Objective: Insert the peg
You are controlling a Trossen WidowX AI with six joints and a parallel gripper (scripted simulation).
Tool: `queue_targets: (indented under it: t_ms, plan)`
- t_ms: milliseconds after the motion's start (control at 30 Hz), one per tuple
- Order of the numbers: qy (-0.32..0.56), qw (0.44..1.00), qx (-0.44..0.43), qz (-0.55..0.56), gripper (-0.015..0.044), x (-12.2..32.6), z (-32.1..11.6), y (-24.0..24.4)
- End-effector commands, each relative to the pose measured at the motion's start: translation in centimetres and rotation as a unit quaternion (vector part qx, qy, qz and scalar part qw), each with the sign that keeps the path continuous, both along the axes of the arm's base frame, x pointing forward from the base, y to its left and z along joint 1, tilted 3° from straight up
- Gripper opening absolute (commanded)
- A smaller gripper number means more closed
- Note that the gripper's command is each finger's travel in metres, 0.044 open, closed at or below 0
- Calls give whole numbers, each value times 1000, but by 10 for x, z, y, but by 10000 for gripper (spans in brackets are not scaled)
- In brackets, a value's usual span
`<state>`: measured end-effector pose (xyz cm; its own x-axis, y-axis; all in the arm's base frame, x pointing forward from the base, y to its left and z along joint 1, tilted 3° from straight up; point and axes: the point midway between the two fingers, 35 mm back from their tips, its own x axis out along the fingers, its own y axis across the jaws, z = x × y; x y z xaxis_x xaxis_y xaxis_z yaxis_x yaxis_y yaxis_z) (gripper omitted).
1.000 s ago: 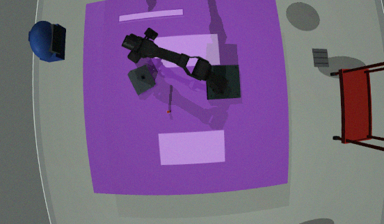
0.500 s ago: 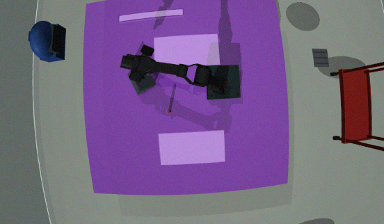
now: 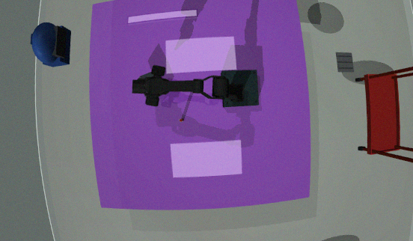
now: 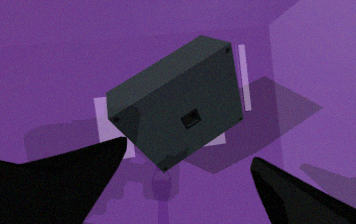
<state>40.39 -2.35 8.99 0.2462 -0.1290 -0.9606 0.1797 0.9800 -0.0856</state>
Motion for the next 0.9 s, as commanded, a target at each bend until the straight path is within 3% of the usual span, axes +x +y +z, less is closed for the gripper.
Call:
queue_targets:
  t_ms: [0, 867]
  plan:
    - [13, 999, 9, 31, 440, -9, -3, 20]
    - [100, 977, 50, 183, 440, -87, -23, 138]
